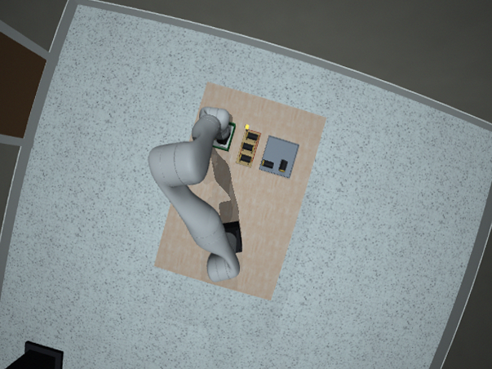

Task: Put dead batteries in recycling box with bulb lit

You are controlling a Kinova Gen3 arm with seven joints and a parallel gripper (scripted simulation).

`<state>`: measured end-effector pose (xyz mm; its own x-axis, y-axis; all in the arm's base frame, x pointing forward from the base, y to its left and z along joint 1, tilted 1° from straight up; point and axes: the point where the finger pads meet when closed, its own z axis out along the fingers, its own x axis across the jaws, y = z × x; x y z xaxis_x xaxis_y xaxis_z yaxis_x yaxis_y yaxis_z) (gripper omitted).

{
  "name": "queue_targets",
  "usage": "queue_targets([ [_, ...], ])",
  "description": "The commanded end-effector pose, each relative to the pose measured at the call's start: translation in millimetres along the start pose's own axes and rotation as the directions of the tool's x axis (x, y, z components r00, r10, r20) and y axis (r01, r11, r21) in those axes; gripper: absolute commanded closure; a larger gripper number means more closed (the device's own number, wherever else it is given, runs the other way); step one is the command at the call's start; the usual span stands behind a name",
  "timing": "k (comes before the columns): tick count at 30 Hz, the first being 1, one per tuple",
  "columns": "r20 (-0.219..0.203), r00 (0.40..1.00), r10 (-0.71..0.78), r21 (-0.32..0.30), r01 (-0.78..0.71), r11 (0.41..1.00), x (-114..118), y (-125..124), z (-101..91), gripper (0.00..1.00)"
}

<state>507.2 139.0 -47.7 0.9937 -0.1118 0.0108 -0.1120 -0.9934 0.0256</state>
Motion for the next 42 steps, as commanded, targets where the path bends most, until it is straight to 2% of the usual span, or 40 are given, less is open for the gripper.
queue_targets([
  [1,-0.008,1.0,-0.004,0.006,0.004,1.0,3.5,-2.1,0.0,0.43],
  [42,-0.008,1.0,-0.021,0.006,0.021,1.0,3.4,-2.1,0.0,0.43],
])
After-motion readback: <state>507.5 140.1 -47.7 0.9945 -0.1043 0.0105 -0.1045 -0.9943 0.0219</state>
